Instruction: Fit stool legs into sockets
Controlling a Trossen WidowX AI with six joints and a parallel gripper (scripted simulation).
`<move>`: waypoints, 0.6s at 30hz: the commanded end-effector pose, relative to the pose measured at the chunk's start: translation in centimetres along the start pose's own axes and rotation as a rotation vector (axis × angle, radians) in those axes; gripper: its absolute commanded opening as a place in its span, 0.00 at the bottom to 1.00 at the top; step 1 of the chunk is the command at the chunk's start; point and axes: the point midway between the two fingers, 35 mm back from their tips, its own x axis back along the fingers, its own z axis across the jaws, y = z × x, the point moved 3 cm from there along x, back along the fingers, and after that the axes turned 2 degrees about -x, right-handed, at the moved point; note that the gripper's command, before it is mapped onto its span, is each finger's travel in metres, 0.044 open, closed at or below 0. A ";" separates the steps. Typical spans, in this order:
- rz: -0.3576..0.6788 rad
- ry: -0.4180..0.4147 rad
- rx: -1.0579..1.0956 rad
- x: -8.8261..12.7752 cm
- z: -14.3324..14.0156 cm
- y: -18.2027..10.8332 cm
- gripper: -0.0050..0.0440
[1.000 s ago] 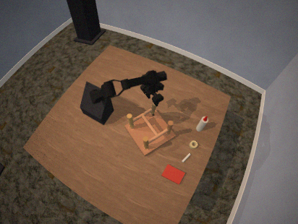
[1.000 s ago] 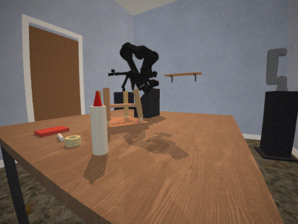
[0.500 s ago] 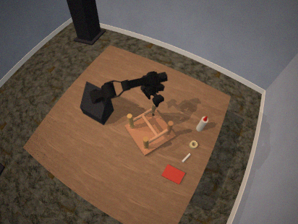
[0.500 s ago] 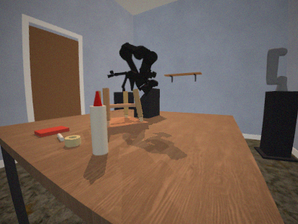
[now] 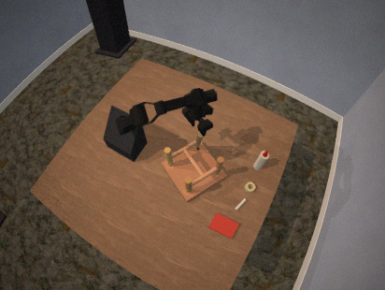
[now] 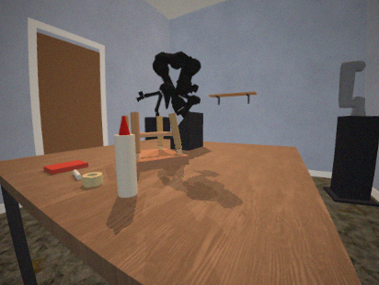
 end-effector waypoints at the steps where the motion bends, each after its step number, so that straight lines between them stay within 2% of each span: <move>1: -0.006 0.000 -0.009 1.4 -0.5 0.2 1.00; 4: -0.003 -0.002 -0.002 3.2 -1.0 0.1 1.00; 9: -0.003 -0.002 -0.001 3.4 -1.0 0.1 1.00; 10: -0.002 -0.022 0.009 3.1 -0.8 0.0 1.00; 13: -0.021 -0.203 0.015 5.1 -0.8 -0.2 1.00; 18: -0.024 -0.221 0.015 5.3 -0.8 -0.2 1.00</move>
